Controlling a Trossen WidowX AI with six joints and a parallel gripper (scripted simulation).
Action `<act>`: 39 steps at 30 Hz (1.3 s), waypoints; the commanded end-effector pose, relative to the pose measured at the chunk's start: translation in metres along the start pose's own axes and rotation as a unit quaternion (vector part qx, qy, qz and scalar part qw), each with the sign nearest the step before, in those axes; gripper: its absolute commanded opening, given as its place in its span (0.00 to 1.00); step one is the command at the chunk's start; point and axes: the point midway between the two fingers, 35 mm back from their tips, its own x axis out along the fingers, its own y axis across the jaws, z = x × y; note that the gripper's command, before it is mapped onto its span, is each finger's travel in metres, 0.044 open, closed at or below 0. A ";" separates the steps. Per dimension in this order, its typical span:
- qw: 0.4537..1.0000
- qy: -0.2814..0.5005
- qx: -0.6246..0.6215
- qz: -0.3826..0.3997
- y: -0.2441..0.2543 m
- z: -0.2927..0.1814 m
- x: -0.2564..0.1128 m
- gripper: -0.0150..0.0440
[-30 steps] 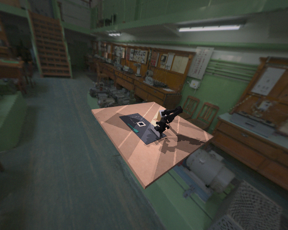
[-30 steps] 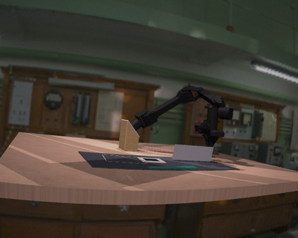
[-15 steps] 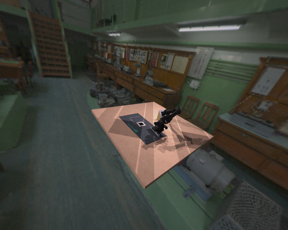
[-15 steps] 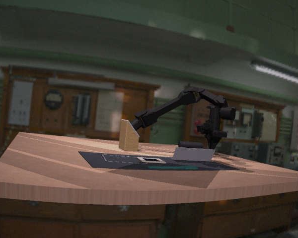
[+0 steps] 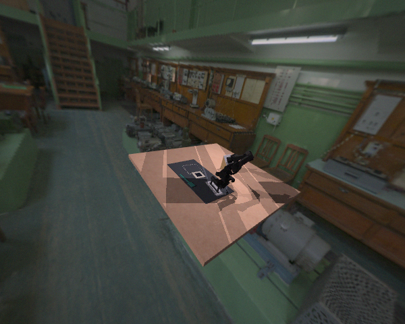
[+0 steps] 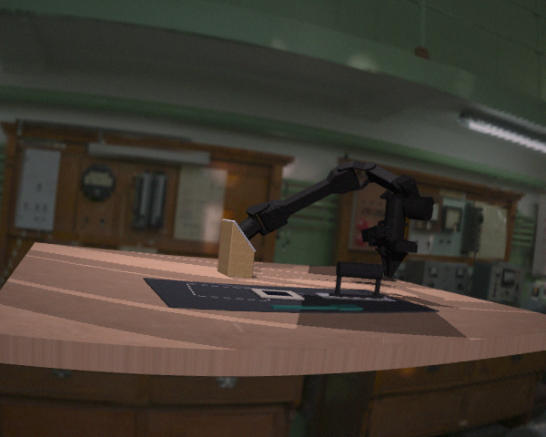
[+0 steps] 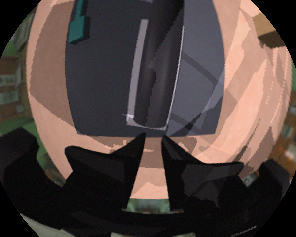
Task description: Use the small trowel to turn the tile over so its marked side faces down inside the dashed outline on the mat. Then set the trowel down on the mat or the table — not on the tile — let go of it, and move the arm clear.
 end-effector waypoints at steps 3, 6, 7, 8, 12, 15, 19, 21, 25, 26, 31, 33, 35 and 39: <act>1.000 0.000 0.000 0.000 -0.015 -0.003 -0.005 0.42; 1.000 0.001 0.000 0.000 -0.028 -0.004 -0.008 0.42; 1.000 0.001 0.000 0.001 -0.032 -0.005 -0.009 0.42; 1.000 0.001 0.000 0.001 -0.036 -0.005 -0.011 0.42; 1.000 0.001 0.000 0.001 -0.054 -0.006 -0.015 0.42; 1.000 0.002 0.000 0.001 -0.067 -0.006 -0.018 0.42; 1.000 0.003 0.000 0.001 -0.084 -0.004 -0.021 0.42; 1.000 0.003 0.000 0.001 -0.090 -0.003 -0.022 0.42; 1.000 0.004 -0.001 0.000 -0.087 -0.005 -0.022 0.42; 1.000 0.004 -0.001 0.000 -0.086 -0.005 -0.022 0.42; 1.000 0.005 -0.001 0.000 -0.088 -0.005 -0.022 0.42; 1.000 0.004 -0.001 0.000 -0.088 -0.005 -0.022 0.42; 1.000 0.004 -0.001 0.000 -0.088 -0.005 -0.022 0.42; 1.000 0.004 -0.001 0.000 -0.088 -0.005 -0.022 0.25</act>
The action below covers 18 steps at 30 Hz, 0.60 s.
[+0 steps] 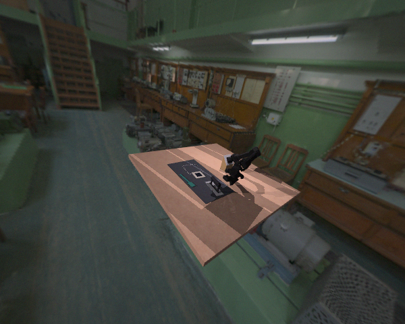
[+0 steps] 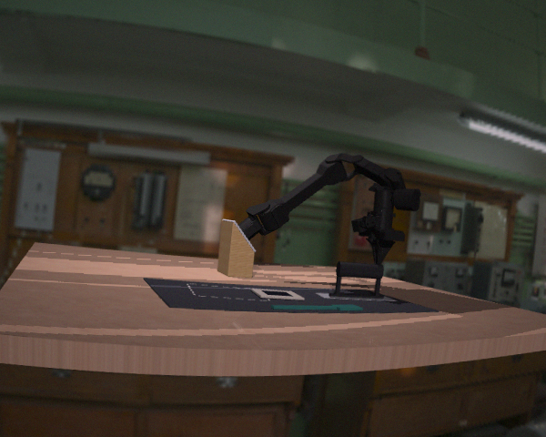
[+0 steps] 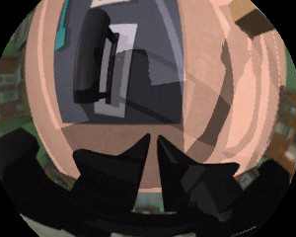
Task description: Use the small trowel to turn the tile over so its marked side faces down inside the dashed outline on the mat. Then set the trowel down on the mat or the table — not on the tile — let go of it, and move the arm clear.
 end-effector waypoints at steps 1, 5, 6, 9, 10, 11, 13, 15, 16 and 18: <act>1.000 0.000 0.000 0.000 0.000 0.000 0.000 0.25; 1.000 0.000 0.000 0.000 0.000 0.000 0.000 0.25; 1.000 0.000 0.000 0.000 0.000 0.000 0.000 0.25; 1.000 0.000 0.000 0.000 0.000 0.000 0.000 0.25; 1.000 0.000 0.000 0.000 0.000 0.000 0.000 0.25; 1.000 0.000 0.000 0.000 0.000 0.000 0.000 0.25; 1.000 0.000 0.000 0.000 0.000 0.000 0.000 0.30; 1.000 0.000 0.000 0.000 0.000 0.000 0.000 0.39; 1.000 0.000 0.000 0.000 0.000 0.000 0.000 0.42; 1.000 0.000 0.000 0.000 0.000 0.000 0.000 0.42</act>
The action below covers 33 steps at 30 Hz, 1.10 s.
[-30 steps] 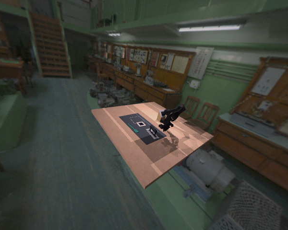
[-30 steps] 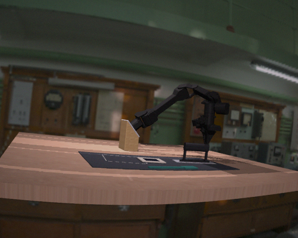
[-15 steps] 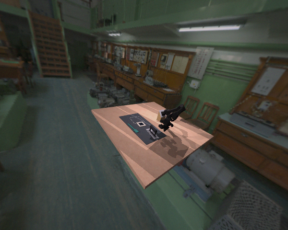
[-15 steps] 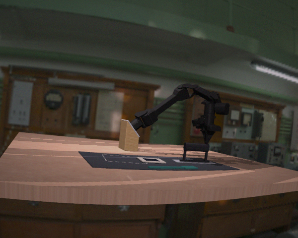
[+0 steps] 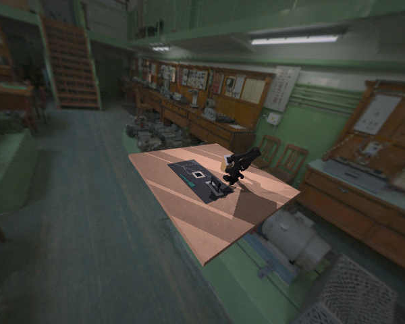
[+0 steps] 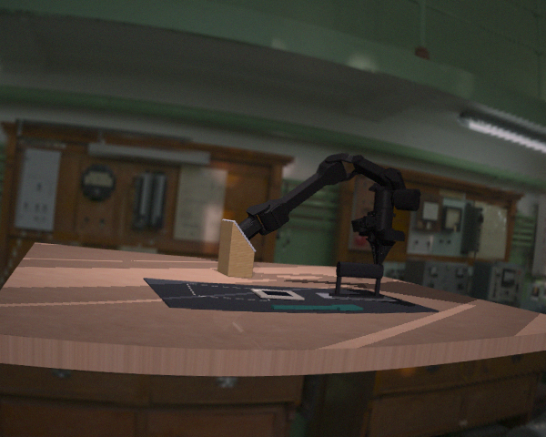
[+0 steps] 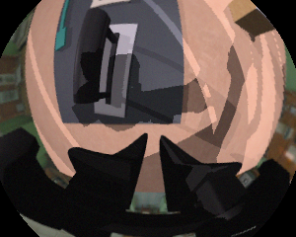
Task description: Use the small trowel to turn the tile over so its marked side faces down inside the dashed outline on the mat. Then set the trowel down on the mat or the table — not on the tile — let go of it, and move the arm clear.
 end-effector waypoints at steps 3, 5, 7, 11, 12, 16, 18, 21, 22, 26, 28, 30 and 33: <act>1.000 0.000 0.000 0.000 0.000 0.000 0.000 0.42; 1.000 0.000 0.000 0.000 0.000 0.000 0.000 0.42; 1.000 0.000 0.000 0.000 0.000 0.000 0.000 0.42; 1.000 0.000 0.000 0.000 0.000 0.000 0.000 0.42; 1.000 0.000 0.000 0.000 0.000 0.000 0.000 0.42; 1.000 0.000 0.000 0.000 0.000 0.000 0.000 0.42; 1.000 0.000 0.000 0.000 0.000 0.000 0.000 0.42; 1.000 0.000 0.000 0.000 0.000 0.000 0.000 0.33; 1.000 0.000 0.000 0.000 0.000 0.000 0.000 0.29; 1.000 0.000 0.000 0.000 0.000 0.000 0.000 0.25; 1.000 0.000 0.000 0.000 0.000 0.000 0.000 0.25; 1.000 0.000 0.000 0.000 0.000 0.000 0.000 0.25; 1.000 0.000 0.000 0.000 0.000 0.000 0.000 0.25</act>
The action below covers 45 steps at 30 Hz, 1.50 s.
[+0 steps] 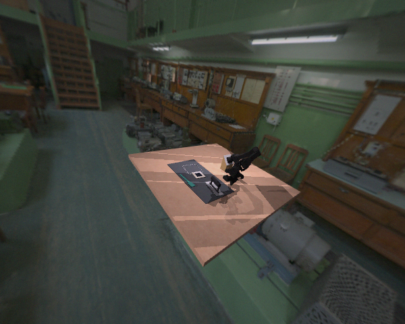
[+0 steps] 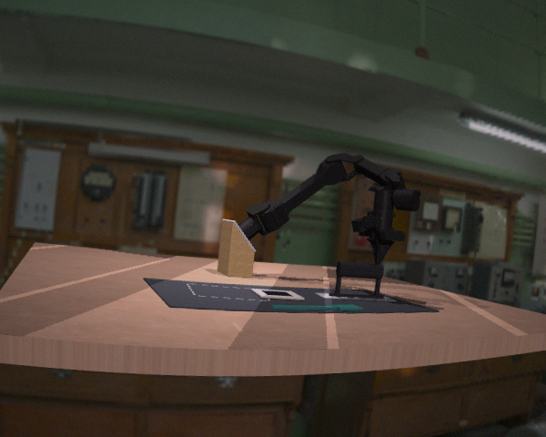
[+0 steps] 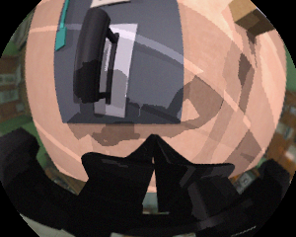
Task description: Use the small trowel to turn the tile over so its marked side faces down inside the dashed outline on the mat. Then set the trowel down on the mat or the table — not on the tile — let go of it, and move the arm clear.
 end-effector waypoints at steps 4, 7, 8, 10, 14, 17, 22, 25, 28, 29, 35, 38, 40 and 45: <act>1.000 0.000 0.000 0.000 0.000 0.000 0.000 0.34; 1.000 0.000 0.000 0.000 0.000 0.000 0.000 0.47; 1.000 0.000 -0.003 0.000 0.000 0.000 0.000 0.51; 1.000 0.000 -0.026 0.000 0.002 0.001 0.000 0.60; 0.995 -0.002 -0.096 0.000 0.007 0.005 -0.001 0.71; 0.989 -0.003 -0.147 0.000 0.010 0.007 -0.002 0.71; 0.973 -0.004 -0.233 0.000 0.016 0.011 -0.003 0.71; 0.959 -0.005 -0.283 0.000 0.020 0.014 -0.004 0.71; 0.943 -0.005 -0.333 -0.001 0.023 0.017 -0.004 0.71; 0.937 -0.005 -0.349 -0.001 0.024 0.018 -0.005 0.71; 0.896 -0.006 -0.445 -0.002 0.031 0.023 -0.006 0.71; 0.871 -0.007 -0.491 -0.002 0.035 0.026 -0.007 0.71; 0.853 -0.007 -0.521 -0.002 0.037 0.028 -0.007 0.71; 0.805 -0.007 -0.593 -0.003 0.042 0.033 -0.009 0.71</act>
